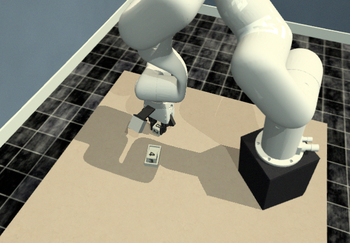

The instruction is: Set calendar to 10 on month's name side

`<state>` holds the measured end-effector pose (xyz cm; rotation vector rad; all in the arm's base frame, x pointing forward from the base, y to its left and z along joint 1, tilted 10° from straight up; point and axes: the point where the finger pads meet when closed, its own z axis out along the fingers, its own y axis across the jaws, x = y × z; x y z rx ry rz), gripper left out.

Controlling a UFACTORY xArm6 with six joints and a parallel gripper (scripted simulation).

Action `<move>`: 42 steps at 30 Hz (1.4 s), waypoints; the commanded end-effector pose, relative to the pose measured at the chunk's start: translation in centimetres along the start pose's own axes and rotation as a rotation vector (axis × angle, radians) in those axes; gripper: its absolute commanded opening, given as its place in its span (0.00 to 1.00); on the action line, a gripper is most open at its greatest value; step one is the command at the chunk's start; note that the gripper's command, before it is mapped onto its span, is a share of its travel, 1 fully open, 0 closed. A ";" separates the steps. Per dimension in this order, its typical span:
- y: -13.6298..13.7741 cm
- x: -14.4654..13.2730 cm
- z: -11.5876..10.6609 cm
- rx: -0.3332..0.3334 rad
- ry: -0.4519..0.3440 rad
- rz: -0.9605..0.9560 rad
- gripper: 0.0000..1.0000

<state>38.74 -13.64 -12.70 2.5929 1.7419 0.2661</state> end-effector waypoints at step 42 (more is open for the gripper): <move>0.1 0.0 0.3 -0.003 0.000 0.000 0.29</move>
